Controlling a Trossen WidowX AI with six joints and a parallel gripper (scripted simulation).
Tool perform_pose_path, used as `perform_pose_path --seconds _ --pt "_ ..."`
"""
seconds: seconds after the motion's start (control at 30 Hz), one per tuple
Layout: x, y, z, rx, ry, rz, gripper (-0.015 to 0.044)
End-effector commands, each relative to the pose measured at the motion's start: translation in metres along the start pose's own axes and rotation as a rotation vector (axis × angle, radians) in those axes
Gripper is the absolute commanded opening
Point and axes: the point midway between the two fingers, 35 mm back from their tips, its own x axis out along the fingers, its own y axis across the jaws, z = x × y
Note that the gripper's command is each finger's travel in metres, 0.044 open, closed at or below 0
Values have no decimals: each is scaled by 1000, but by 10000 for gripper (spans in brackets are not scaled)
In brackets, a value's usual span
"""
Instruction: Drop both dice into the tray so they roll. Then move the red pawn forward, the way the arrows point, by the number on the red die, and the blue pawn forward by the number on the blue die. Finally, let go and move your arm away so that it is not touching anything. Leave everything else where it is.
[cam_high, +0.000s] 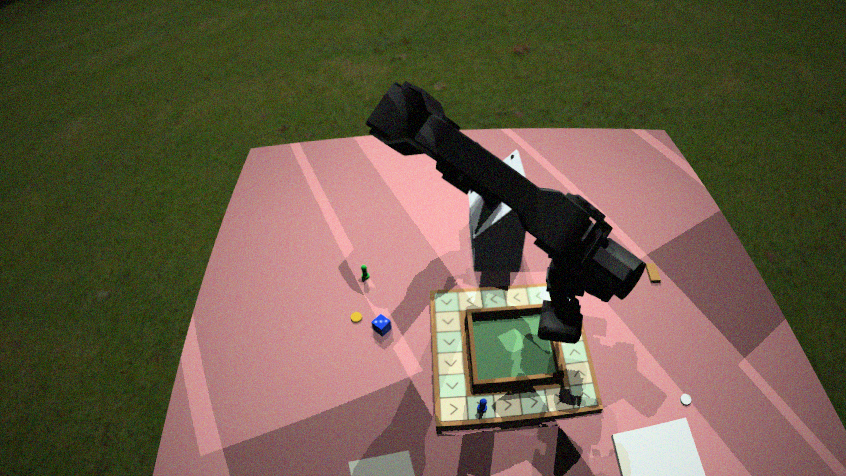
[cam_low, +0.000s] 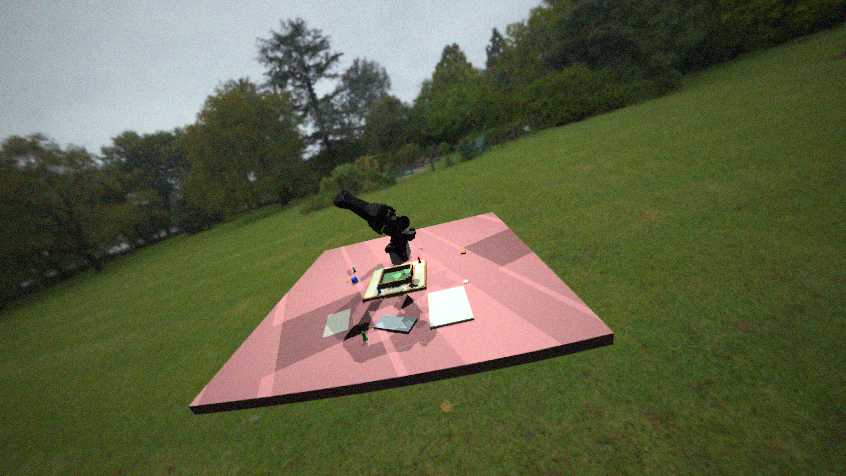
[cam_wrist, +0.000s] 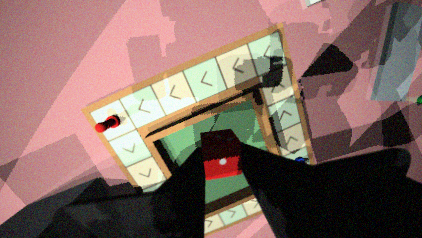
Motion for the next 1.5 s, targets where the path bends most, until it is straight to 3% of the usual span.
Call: perform_pose_path --seconds 0.0,0.53,1.0,1.47 --pt "2 -6 -17 -82 5 -9 0" --pt "16 -12 -61 -311 12 9 0" --pt "30 1 -59 -314 -412 180 0" --pt "33 2 -59 -293 -809 129 0"
